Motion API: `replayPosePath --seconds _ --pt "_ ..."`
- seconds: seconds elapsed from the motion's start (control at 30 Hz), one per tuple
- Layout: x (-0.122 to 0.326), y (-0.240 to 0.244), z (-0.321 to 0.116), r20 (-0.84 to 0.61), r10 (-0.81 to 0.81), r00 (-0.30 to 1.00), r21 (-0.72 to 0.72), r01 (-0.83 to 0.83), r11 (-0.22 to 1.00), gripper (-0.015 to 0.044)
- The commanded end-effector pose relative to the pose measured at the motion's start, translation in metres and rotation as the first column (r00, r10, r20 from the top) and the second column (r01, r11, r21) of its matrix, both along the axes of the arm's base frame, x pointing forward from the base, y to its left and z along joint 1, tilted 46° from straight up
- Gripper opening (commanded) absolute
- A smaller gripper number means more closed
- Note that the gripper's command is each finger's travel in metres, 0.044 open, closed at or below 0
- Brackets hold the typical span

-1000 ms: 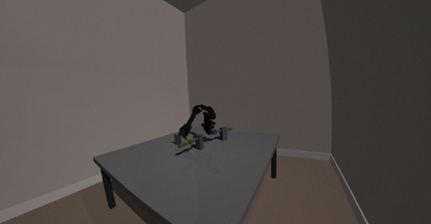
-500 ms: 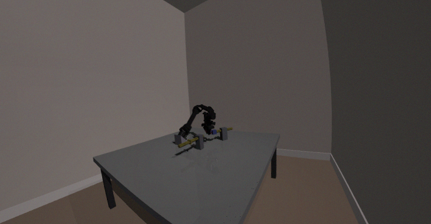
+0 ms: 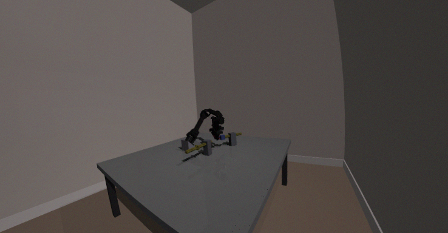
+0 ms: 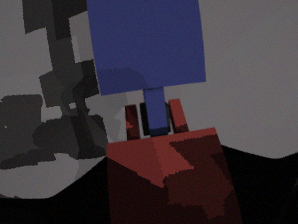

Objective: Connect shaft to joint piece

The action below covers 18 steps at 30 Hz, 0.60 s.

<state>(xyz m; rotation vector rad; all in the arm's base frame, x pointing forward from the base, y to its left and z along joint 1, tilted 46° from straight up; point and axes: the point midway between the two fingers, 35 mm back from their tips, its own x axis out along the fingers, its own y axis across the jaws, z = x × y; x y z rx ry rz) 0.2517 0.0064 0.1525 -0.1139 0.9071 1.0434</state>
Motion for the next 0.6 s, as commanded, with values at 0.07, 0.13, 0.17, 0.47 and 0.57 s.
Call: replayPosePath --seconds 0.07,0.13,0.17,0.47,0.57 --pt "0.0000 0.0000 0.0000 0.000 0.000 1.000 0.000 0.000 1.000 0.0000" --pt "0.0000 0.0000 0.0000 0.000 0.000 1.000 0.000 0.000 1.000 0.0000" --pt "0.0000 0.0000 0.0000 0.000 0.000 1.000 0.000 0.000 1.000 0.0000" --pt "0.0011 -0.0004 -0.0045 0.115 0.020 0.993 0.074 -0.028 0.997 0.0000" --pt "0.0016 -0.0004 -0.0059 0.153 0.026 0.988 0.098 -0.041 0.994 0.0000"
